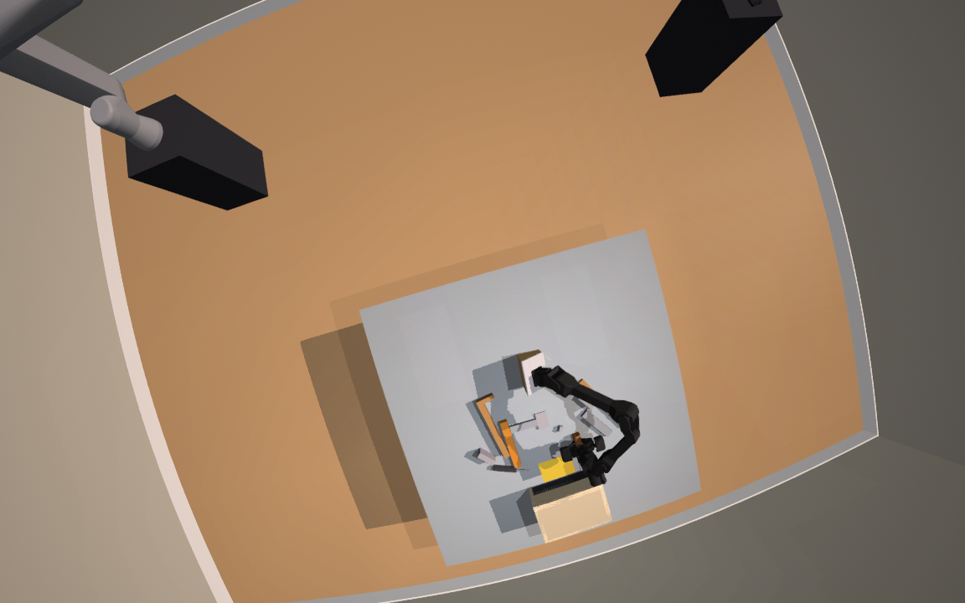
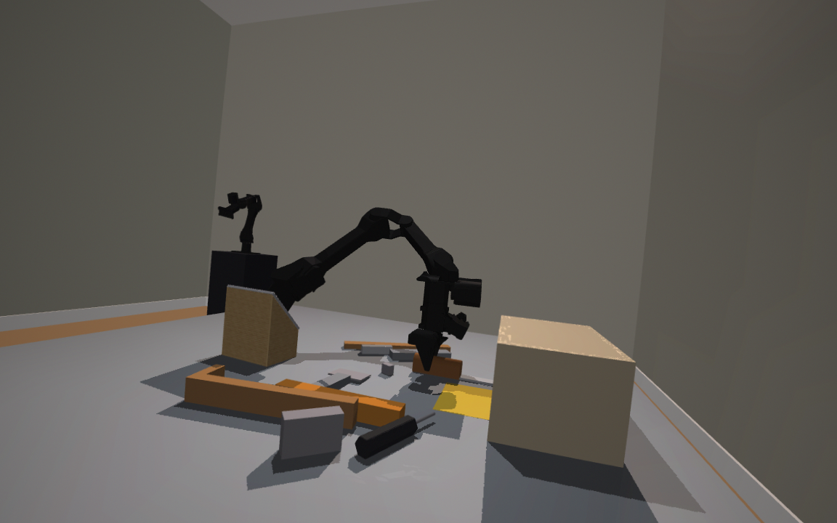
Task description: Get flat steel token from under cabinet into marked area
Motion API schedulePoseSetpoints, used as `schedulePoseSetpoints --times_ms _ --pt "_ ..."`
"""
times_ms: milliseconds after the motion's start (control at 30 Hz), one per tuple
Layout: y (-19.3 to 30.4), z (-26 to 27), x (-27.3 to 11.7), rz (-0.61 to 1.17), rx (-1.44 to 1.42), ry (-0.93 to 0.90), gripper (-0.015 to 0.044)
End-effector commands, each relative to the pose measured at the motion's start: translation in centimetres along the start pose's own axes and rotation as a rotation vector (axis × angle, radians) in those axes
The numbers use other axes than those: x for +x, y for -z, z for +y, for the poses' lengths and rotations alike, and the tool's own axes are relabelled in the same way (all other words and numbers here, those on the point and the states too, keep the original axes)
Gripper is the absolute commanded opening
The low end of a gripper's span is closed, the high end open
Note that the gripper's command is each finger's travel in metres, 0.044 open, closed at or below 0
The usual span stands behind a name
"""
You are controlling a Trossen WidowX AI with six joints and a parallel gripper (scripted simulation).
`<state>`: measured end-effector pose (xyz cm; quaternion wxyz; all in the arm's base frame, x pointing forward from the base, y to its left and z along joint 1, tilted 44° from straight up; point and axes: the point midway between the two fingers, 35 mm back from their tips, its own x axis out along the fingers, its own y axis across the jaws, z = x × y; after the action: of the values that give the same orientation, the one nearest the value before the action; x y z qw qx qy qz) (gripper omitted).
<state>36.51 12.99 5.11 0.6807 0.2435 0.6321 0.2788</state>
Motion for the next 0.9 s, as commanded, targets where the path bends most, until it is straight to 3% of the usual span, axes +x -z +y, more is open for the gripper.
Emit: schedulePoseSetpoints --times_ms 0,867 --pt "-0.5 0.1 0.0 -0.002 -0.007 -0.005 0.0" --pt "-2.9 0.2 -0.1 -0.003 -0.008 -0.005 0.0"
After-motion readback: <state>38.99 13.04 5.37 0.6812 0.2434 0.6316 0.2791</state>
